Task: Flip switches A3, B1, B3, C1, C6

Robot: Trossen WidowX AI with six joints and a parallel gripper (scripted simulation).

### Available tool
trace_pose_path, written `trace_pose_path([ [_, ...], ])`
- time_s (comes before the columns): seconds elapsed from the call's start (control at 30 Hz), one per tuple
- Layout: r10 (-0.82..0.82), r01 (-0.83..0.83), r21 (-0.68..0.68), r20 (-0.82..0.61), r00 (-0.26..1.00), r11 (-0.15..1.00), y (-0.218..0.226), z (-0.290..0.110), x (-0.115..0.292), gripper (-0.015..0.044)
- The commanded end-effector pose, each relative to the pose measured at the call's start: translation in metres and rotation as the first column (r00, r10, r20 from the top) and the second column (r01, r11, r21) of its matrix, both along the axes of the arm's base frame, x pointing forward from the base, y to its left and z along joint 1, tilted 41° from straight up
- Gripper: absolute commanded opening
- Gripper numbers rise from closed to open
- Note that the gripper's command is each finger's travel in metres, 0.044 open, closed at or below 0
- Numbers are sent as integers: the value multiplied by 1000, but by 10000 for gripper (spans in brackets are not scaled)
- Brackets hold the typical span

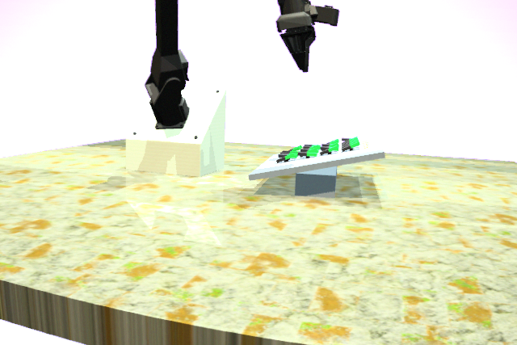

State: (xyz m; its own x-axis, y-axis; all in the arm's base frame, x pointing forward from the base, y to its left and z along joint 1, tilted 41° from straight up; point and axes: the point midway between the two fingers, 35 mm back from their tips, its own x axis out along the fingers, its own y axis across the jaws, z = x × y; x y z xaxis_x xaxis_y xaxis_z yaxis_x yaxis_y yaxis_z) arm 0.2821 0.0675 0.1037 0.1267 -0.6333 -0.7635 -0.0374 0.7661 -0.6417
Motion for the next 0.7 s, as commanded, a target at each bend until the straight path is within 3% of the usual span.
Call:
trace_pose_path([
  [0.0, 1, -1, 1, 1, 1000, 1000, -1, -2, 3, 374],
  [0.2, 20, -20, 1, 37, 999, 1000, -36, -61, 82, 216],
  [0.47, 18, -18, 1, 36, 999, 1000, -41, -67, 86, 6],
  [0.67, 4, -4, -1, 20, 1000, 1000, -61, -90, 92, 0],
])
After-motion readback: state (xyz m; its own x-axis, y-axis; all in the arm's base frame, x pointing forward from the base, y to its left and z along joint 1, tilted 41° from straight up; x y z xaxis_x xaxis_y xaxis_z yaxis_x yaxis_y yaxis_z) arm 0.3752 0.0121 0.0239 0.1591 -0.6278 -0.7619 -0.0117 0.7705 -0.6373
